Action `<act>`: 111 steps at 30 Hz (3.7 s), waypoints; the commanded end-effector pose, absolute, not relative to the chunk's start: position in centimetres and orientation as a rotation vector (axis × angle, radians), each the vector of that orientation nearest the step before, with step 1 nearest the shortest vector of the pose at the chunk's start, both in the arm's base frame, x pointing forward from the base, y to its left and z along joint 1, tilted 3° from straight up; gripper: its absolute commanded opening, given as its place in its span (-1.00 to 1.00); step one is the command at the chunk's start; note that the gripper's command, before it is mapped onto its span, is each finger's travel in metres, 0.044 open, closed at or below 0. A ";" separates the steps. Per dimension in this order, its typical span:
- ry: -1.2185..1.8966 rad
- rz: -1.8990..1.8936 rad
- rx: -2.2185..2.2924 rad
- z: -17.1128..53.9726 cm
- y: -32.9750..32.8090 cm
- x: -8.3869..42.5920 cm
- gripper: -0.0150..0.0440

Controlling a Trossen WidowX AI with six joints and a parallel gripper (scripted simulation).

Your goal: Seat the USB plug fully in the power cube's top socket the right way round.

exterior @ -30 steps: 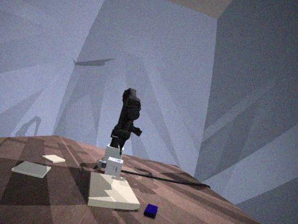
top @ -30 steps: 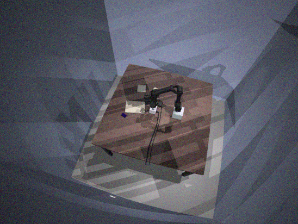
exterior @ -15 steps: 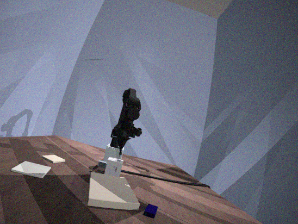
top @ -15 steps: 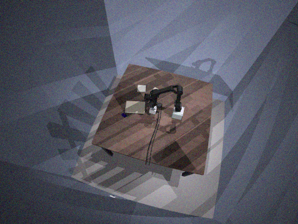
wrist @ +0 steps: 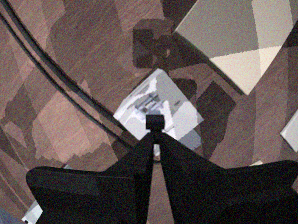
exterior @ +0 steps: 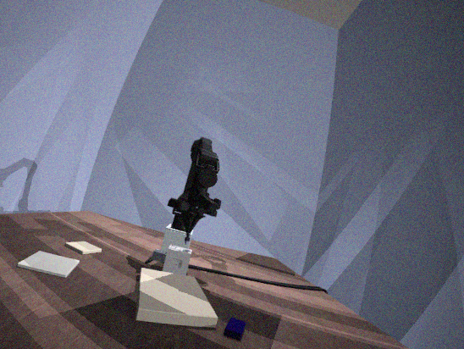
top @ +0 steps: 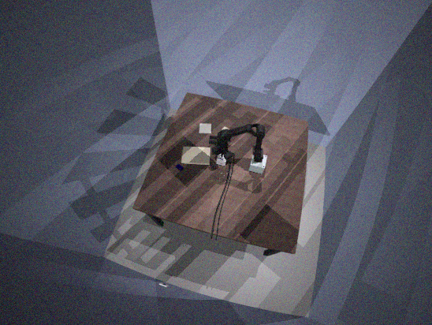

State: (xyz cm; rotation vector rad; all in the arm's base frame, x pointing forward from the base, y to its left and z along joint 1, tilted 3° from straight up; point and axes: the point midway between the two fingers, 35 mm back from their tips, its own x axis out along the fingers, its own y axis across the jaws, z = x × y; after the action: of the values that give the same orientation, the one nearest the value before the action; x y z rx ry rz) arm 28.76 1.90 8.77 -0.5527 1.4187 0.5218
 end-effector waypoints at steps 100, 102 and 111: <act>1.093 -1.236 1.354 8.7 1.9 28.8 -0.49; 1.095 -1.233 1.352 8.7 1.9 28.8 -0.49; 1.101 -1.226 1.356 8.7 2.0 28.8 -0.49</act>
State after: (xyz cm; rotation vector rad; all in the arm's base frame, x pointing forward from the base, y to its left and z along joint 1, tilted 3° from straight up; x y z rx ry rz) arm 28.78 1.88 8.72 1.3505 1.0951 -1.2309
